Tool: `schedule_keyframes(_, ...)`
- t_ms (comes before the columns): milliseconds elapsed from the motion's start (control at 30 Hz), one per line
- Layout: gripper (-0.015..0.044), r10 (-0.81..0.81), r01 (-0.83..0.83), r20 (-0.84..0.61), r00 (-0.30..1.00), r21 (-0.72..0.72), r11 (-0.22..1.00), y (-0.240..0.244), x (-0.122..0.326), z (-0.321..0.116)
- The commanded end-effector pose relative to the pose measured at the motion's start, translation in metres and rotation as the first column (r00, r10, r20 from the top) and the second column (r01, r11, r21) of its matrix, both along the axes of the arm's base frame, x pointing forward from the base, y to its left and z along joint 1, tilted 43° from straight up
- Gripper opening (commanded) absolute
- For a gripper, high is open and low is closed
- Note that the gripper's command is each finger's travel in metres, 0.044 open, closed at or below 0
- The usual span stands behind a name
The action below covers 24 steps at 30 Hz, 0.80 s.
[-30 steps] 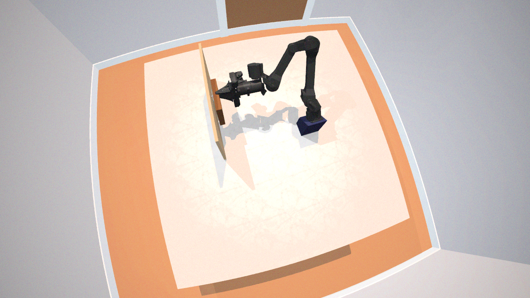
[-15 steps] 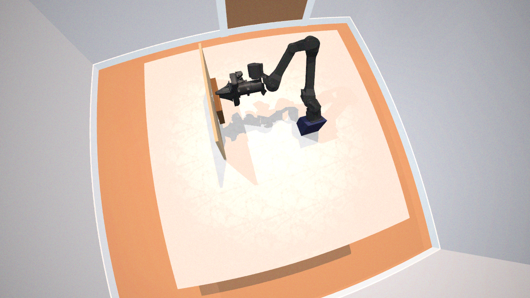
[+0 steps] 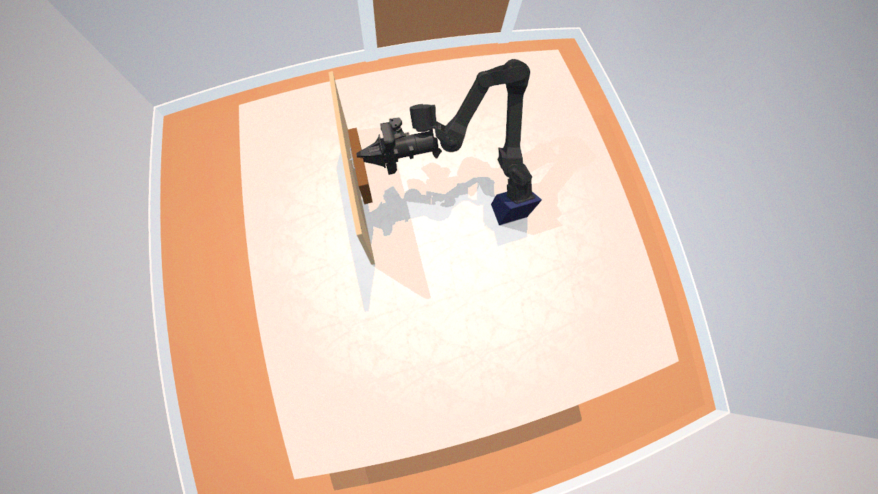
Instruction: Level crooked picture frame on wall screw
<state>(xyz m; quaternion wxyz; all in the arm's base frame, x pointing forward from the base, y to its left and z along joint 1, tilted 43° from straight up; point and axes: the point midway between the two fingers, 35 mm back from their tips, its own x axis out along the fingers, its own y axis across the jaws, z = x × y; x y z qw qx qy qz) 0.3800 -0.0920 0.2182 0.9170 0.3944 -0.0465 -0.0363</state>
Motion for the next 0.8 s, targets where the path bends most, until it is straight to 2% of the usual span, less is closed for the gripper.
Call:
schedule_keyframes(0,0.0157,0.0,0.0,0.001,1.0,0.004,1.0,0.0,0.0,0.0)
schedule_keyframes(133,0.026,0.0,0.0,0.001,1.0,0.004,1.0,0.0,0.0,0.0)
schedule_keyframes(300,0.026,0.001,-0.001,0.003,1.0,0.025,1.0,0.0,-0.006,0.001)
schedule_keyframes(633,0.026,0.011,-0.022,0.036,0.999,0.331,0.944,0.007,-0.094,-0.006)
schedule_keyframes(767,0.026,0.011,-0.023,0.038,0.999,0.35,0.936,0.008,-0.1,-0.008)
